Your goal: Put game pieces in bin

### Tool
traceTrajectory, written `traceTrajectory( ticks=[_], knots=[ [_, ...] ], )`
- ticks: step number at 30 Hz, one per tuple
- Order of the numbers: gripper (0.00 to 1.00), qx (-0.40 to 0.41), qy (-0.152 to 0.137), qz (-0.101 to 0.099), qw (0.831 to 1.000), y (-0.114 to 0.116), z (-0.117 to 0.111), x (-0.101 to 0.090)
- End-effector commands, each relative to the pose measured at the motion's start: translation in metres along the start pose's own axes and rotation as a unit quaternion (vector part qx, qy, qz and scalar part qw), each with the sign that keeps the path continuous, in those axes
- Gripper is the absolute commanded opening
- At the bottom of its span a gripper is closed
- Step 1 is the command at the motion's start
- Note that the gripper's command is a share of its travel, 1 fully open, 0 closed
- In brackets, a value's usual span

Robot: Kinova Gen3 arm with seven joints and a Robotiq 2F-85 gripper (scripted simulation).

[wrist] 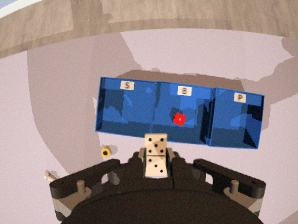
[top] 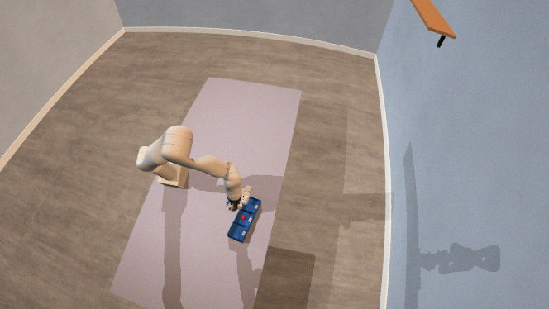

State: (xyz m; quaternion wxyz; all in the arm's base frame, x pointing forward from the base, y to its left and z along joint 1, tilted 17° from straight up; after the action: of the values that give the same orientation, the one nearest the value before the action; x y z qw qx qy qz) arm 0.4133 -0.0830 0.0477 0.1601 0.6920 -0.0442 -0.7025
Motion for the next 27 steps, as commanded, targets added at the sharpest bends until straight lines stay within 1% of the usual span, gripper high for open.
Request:
traceTrajectory(
  ticks=[1, 3, 6, 8, 12, 14, 17, 20, 23, 25, 27],
  knots=[
    [0.21, 0.061, 0.002, 0.001, 0.998, 0.019, -0.012, 0.001],
    [0.21, 0.111, 0.002, 0.001, 0.994, 0.029, -0.019, 0.001],
    [0.21, 0.185, 0.003, 0.001, 0.983, 0.044, -0.029, 0.001],
    [0.21, 0.185, 0.003, 0.001, 0.983, 0.044, -0.029, 0.001],
    [0.21, 0.283, 0.003, 0.001, 0.959, 0.045, -0.03, 0.001],
    [0.21, 0.33, 0.003, 0.001, 0.944, 0.046, -0.03, 0.001],
    [0.21, 0.4, 0.003, 0.0, 0.917, 0.046, -0.03, 0.001],
    [0.21, 0.468, 0.003, 0.0, 0.884, 0.045, -0.03, 0.001],
    [0.21, 0.532, 0.003, 0.0, 0.846, 0.045, -0.03, 0.001],
    [0.21, 0.532, 0.003, 0.0, 0.846, 0.045, -0.03, 0.001],
    [0.21, 0.574, 0.003, 0.0, 0.819, 0.045, -0.03, 0.001]
  ],
)
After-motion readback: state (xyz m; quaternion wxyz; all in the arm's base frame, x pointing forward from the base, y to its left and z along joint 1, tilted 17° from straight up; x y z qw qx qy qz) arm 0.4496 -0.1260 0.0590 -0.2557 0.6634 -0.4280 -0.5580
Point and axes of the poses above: the point where the finger pads meet when closed, its own x axis out along the fingers, its own y axis across the jaws, z = x × y, the point moved 4 cm from there along -x, back along the fingers, and after that the axes turned 15 degrees about -x, right-handed, at the moved point
